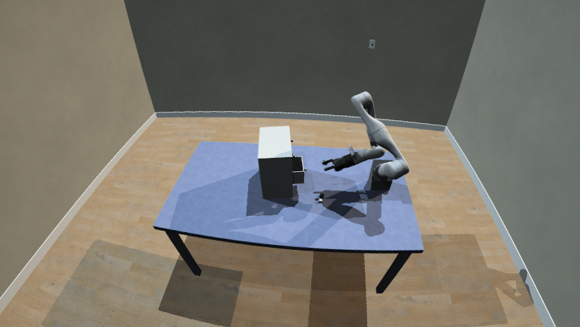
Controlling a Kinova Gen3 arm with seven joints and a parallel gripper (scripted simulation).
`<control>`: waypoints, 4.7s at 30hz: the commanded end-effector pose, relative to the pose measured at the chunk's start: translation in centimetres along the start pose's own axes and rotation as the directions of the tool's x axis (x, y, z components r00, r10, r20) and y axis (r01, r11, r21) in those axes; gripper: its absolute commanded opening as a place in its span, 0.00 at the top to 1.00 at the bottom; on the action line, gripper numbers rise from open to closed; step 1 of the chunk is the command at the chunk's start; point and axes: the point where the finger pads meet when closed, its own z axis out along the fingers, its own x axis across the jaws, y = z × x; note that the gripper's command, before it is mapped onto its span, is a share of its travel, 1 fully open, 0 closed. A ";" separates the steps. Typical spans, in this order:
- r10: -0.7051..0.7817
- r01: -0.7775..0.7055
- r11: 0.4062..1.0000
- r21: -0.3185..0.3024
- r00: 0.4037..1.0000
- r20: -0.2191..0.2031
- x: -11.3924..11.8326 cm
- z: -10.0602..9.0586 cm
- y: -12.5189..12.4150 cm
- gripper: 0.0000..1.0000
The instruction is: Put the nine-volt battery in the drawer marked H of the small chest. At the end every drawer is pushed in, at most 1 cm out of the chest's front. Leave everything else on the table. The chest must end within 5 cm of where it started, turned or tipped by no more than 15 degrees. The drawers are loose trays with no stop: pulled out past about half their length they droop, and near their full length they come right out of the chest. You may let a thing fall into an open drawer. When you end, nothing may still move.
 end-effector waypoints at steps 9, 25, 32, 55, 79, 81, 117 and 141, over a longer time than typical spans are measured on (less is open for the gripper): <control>0.006 -0.006 1.000 0.018 1.000 -0.025 0.2 -0.1 -0.1 0.00; 0.005 -0.004 1.000 0.018 1.000 -0.025 0.2 -0.1 -0.1 1.00; 0.005 -0.004 1.000 0.018 1.000 -0.025 0.2 -0.1 -0.1 1.00; -0.002 0.002 1.000 0.020 1.000 -0.027 0.5 3.5 -0.4 1.00; 0.002 -0.001 1.000 0.020 1.000 -0.027 0.6 6.7 -0.6 1.00; 0.002 -0.001 1.000 0.020 1.000 -0.027 0.6 6.7 -0.6 1.00; 0.005 -0.005 1.000 0.018 1.000 -0.026 0.3 6.7 -0.6 1.00; 0.006 -0.006 1.000 0.018 1.000 -0.025 0.1 6.7 -0.6 1.00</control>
